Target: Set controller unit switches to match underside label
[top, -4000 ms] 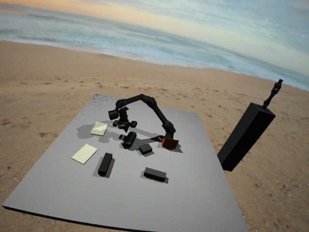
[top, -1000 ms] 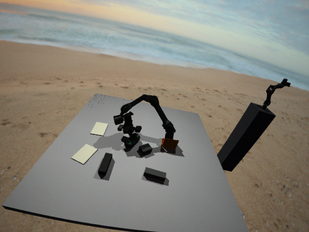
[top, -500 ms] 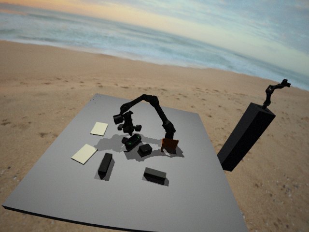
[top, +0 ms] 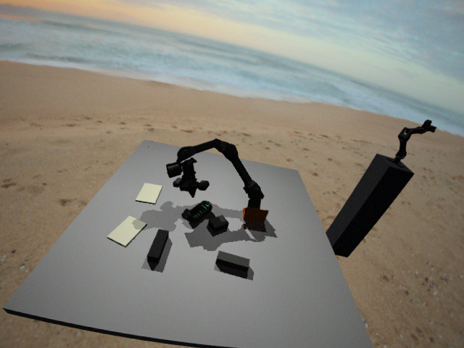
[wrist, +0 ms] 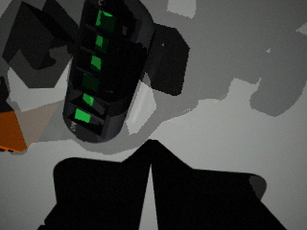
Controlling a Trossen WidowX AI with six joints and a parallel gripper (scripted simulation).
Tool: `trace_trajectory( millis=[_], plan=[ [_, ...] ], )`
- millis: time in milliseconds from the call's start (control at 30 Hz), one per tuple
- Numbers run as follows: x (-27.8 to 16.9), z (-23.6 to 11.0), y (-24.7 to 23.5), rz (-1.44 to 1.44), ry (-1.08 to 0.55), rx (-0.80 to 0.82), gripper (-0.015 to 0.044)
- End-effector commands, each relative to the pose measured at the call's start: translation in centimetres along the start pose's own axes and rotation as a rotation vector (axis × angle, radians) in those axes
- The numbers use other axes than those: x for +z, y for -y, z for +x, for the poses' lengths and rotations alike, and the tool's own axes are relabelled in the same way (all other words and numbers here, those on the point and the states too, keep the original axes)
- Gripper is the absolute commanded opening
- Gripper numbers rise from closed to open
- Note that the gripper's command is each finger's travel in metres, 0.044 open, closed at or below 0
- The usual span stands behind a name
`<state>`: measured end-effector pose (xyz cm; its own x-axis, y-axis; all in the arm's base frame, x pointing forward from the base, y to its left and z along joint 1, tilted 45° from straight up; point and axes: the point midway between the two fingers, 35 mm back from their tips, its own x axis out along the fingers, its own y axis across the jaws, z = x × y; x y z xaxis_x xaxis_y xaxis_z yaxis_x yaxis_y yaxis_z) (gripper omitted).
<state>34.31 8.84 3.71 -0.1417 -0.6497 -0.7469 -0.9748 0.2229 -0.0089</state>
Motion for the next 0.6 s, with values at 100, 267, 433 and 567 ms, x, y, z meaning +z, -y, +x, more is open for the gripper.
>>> trace_trajectory(
  millis=[100, 267, 433, 567],
  plan=[
    [-1.0, 0.6, -2.8, 0.222, 0.063, 0.013, 0.0],
    [-1.1, 0.7, -3.1, 0.246, 0.069, 0.014, 0.0],
    [-1.1, 0.7, -3.1, 0.246, 0.069, 0.014, 0.0],
    [-0.9, 0.5, -3.4, 0.235, 0.06, -0.01, 0.0]
  ],
)
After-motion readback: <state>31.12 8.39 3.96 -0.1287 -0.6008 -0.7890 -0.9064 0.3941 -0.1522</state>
